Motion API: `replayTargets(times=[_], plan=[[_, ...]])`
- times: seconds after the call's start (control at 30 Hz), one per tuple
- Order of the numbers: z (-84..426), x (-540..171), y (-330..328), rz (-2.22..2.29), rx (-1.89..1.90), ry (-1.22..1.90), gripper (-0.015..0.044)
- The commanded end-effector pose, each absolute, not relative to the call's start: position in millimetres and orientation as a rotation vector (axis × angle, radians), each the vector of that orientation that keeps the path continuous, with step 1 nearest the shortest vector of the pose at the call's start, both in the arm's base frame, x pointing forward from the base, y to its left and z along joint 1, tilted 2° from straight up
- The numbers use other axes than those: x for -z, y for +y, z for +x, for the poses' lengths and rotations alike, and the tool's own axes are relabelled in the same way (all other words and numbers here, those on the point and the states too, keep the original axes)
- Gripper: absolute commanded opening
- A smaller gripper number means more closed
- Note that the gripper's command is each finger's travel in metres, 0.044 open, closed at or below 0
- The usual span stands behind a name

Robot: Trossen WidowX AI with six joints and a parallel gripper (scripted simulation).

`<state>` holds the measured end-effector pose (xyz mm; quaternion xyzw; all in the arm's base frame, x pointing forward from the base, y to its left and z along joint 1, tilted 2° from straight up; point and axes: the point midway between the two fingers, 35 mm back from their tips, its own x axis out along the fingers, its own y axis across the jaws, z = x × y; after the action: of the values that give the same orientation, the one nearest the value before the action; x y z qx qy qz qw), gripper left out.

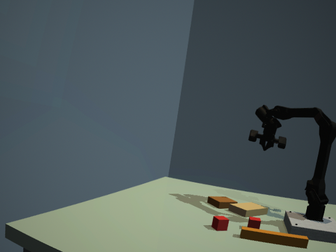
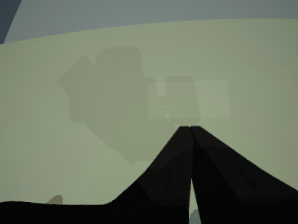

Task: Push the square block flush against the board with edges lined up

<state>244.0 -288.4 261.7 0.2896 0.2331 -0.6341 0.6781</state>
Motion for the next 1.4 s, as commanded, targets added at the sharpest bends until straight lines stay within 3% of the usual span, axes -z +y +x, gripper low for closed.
replayTargets(times=[0.0,1.37], plan=[[257.1,-247.0,-279.2,0.588,1.344,0.639,0.0000],[344.2,-126.7,-140.5,-0.166,0.245,1.367,0.0000]])
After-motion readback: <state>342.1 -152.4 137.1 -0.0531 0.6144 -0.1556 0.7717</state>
